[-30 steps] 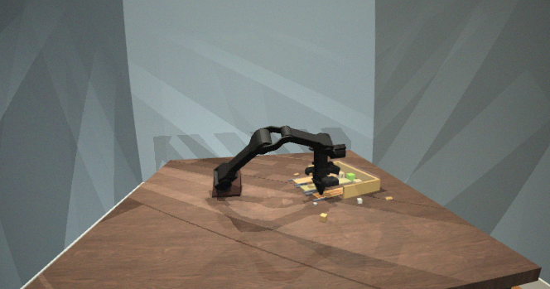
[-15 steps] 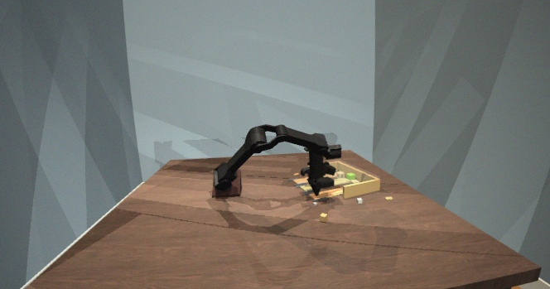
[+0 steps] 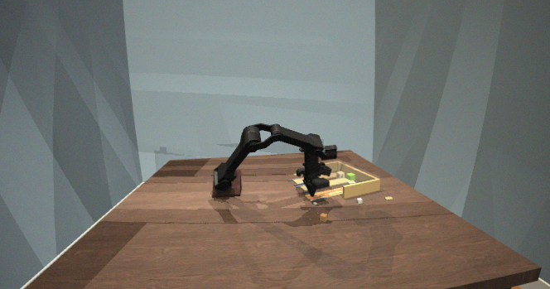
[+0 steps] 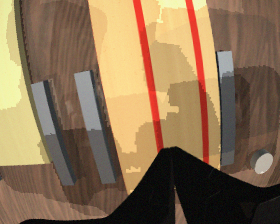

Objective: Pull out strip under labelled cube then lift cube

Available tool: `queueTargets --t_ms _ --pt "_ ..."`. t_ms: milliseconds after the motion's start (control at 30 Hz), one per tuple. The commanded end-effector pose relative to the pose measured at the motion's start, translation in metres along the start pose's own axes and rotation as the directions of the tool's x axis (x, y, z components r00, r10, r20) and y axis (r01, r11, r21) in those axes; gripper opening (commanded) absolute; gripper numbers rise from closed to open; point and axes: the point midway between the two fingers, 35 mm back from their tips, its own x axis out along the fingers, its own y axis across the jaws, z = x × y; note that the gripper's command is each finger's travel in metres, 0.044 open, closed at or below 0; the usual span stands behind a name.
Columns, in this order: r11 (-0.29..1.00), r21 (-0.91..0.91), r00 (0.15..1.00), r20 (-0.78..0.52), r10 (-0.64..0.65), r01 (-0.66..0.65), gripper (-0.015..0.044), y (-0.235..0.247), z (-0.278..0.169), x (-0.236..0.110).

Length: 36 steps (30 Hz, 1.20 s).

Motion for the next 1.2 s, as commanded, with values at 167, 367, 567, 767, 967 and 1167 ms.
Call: queueTargets --t_ms 167,367,567,767,967,1167 --pt "1.000 -0.013 1.000 -0.023 -0.001 0.001 0.0000 0.000 -0.020 0.005" --pt "1.000 -0.013 1.000 -0.023 -0.001 0.001 0.0000 0.000 -0.029 0.005" --pt "1.000 -0.013 1.000 -0.023 -0.001 0.001 0.0000 0.000 -0.038 0.005" --pt "1.000 -0.014 1.000 -0.024 -0.001 0.001 0.0000 0.000 -0.047 0.005" --pt "1.000 -0.014 1.000 -0.024 -0.001 0.001 0.0000 0.000 -0.055 0.005" --pt "1.000 -0.014 1.000 -0.025 -0.001 0.001 0.0000 0.000 -0.064 0.005"
